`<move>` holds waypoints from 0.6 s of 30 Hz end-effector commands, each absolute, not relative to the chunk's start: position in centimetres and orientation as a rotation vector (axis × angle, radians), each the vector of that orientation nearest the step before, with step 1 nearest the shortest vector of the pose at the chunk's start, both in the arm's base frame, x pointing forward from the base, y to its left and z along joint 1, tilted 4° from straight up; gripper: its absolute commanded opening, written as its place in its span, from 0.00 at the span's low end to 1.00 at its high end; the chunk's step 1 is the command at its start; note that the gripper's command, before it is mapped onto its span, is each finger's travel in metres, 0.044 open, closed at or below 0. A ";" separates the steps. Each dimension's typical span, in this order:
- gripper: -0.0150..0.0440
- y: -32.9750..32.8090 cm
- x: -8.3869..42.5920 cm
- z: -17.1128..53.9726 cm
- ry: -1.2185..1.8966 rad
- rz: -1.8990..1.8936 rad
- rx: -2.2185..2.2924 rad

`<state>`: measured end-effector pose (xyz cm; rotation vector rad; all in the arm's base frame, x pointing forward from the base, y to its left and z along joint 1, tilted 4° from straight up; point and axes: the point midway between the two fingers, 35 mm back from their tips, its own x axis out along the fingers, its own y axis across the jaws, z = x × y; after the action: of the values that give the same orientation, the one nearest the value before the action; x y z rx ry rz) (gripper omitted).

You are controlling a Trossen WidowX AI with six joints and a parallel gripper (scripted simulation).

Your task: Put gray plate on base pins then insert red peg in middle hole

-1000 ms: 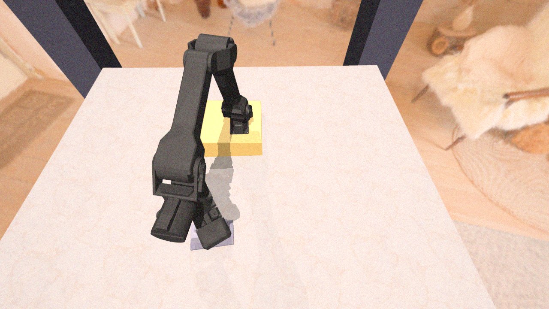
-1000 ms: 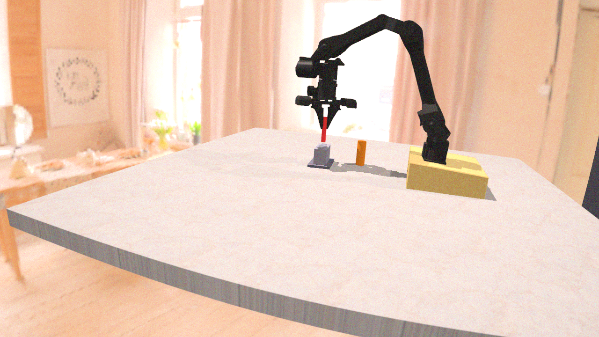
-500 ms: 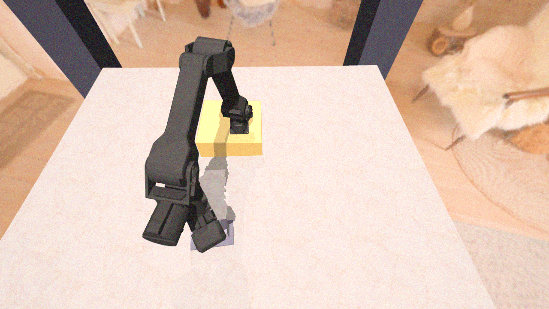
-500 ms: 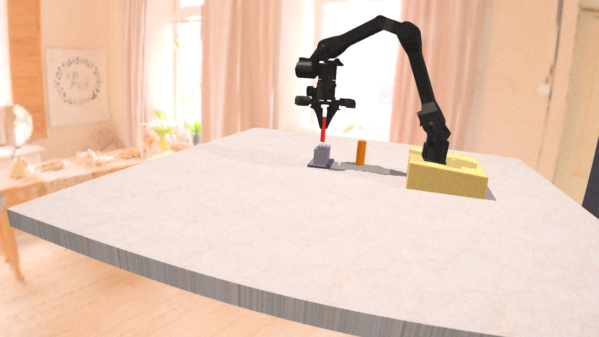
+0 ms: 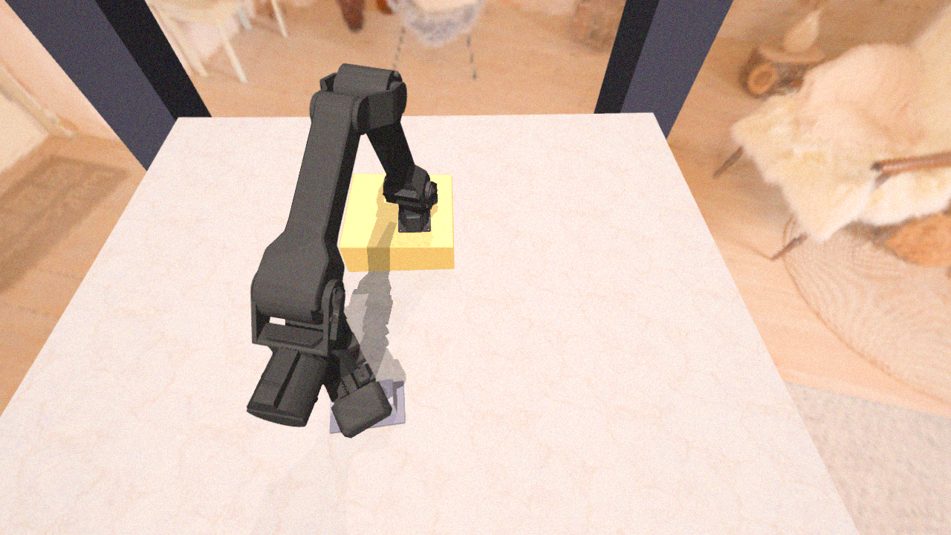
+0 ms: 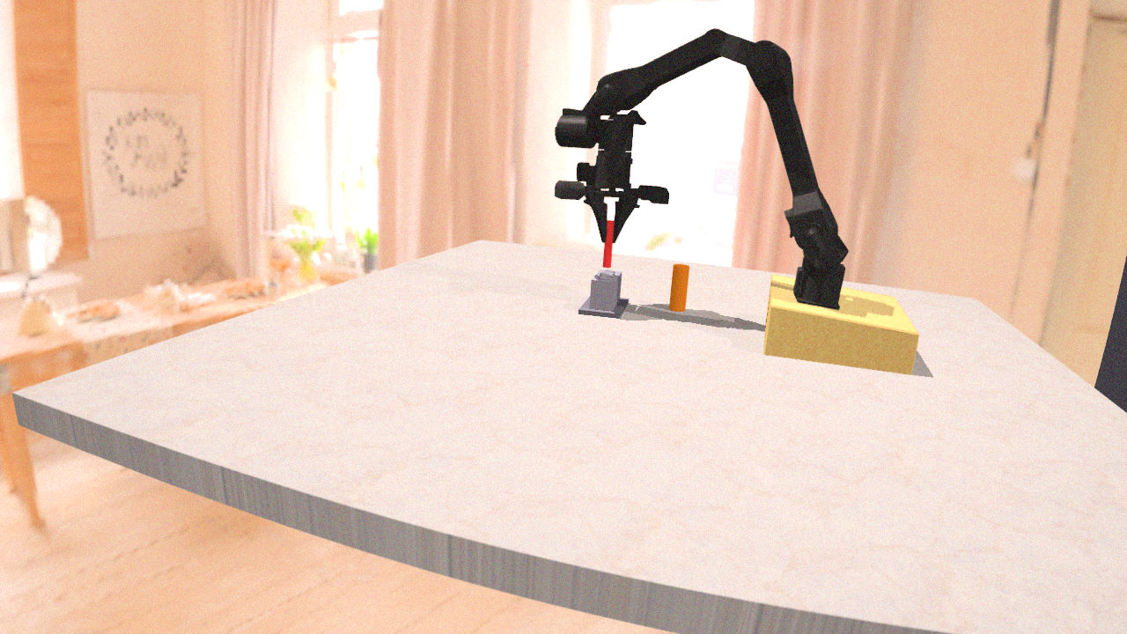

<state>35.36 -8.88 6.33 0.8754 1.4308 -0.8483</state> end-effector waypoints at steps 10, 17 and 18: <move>0.25 -9.1 35.3 6.3 1.431 -0.848 0.875; 0.25 -9.2 35.3 6.3 1.431 -0.848 0.875; 0.25 -9.2 35.3 6.3 1.431 -0.848 0.875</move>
<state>35.30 -9.20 6.35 0.8787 1.4287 -0.8509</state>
